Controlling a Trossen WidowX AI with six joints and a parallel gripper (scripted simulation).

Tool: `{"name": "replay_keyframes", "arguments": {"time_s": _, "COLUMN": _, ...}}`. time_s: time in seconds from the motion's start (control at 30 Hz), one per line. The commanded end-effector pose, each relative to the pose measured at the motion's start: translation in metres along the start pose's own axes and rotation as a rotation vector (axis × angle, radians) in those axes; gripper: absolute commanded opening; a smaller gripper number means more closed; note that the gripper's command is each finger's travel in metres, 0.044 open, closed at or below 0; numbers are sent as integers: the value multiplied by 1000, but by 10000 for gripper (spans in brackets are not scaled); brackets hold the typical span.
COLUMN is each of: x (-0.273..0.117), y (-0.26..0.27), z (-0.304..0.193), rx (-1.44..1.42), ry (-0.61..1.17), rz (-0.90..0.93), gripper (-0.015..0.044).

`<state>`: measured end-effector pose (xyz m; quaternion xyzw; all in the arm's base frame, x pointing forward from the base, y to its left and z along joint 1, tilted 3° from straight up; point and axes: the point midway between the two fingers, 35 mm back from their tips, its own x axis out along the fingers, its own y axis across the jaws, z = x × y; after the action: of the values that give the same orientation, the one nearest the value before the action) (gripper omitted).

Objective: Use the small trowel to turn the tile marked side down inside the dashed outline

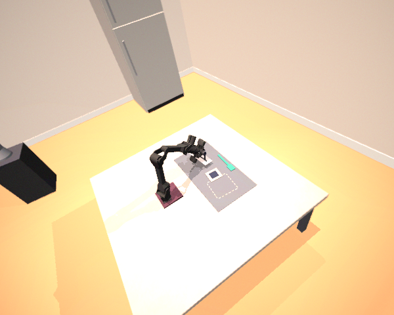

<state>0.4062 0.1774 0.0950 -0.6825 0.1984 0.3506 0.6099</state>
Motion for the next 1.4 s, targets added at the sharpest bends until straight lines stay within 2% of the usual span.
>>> {"name": "replay_keyframes", "arguments": {"time_s": 0.0, "x": -6, "y": 1, "z": -11, "rx": 86, "ry": 51, "rz": -43, "gripper": 0}}
{"name": "replay_keyframes", "arguments": {"time_s": 0.23, "x": -15, "y": 5, "z": -29, "rx": 227, "ry": 129, "rz": -111, "gripper": 0}}
{"name": "replay_keyframes", "arguments": {"time_s": 1.37, "x": 16, "y": 31, "z": -38, "rx": 226, "ry": 129, "rz": -111, "gripper": 0}}
